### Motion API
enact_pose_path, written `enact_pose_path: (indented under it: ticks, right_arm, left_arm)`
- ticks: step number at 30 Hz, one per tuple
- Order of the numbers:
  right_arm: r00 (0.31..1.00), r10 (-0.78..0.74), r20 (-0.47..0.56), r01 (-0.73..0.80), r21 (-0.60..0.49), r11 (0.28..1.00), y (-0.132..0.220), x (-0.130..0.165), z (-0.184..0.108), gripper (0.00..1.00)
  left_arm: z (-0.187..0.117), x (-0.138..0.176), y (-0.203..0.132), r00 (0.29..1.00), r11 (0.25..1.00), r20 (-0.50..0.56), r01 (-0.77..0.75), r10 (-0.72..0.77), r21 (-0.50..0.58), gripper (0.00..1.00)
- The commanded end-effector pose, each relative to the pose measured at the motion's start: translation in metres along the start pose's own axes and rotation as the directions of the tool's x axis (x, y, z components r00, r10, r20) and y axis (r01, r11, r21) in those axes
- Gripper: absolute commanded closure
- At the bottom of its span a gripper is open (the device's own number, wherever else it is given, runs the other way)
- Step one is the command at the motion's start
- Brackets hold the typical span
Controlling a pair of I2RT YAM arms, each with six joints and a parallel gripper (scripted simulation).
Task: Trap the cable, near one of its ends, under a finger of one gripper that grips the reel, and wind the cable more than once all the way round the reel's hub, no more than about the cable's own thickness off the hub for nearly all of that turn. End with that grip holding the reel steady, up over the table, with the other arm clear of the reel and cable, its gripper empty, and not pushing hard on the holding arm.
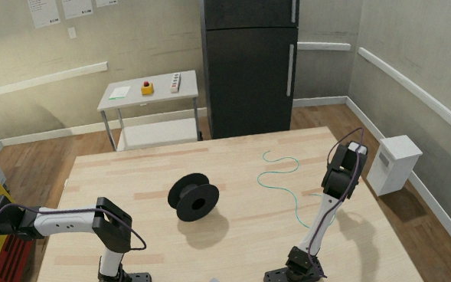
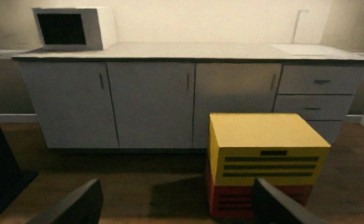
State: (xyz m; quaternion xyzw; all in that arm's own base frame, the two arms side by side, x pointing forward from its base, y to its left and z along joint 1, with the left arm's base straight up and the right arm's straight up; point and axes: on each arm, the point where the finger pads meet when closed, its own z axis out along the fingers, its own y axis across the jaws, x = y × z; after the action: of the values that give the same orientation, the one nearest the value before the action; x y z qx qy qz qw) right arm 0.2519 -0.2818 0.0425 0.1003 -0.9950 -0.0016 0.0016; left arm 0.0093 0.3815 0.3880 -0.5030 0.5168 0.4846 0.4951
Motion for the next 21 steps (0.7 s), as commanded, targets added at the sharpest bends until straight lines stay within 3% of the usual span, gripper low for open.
enact_pose_path:
  ticks: [1,10,14,21]
  right_arm:
    - [1.000,-0.020,-0.011,0.020,-0.010,1.000,0.001,-0.001,-0.001,0.70]
    - [1.000,-0.020,-0.020,0.020,-0.025,0.999,0.004,0.001,0.016,0.70]
    - [1.000,-0.016,-0.002,0.016,0.006,1.000,-0.005,-0.005,0.009,0.70]
    - [1.000,-0.016,-0.018,0.016,-0.022,1.000,0.001,-0.001,0.037,0.70]
  left_arm:
    - [-0.010,-0.034,0.002,0.996,1.000,0.092,0.009,-0.009,-0.007,0.25]
    - [-0.010,-0.034,0.002,0.996,1.000,0.092,0.009,-0.009,-0.007,0.25]
    - [-0.010,-0.034,0.002,0.996,1.000,0.092,0.009,-0.009,-0.007,0.25]
    - [-0.010,-0.034,0.002,0.996,1.000,0.092,0.009,-0.009,-0.007,0.25]
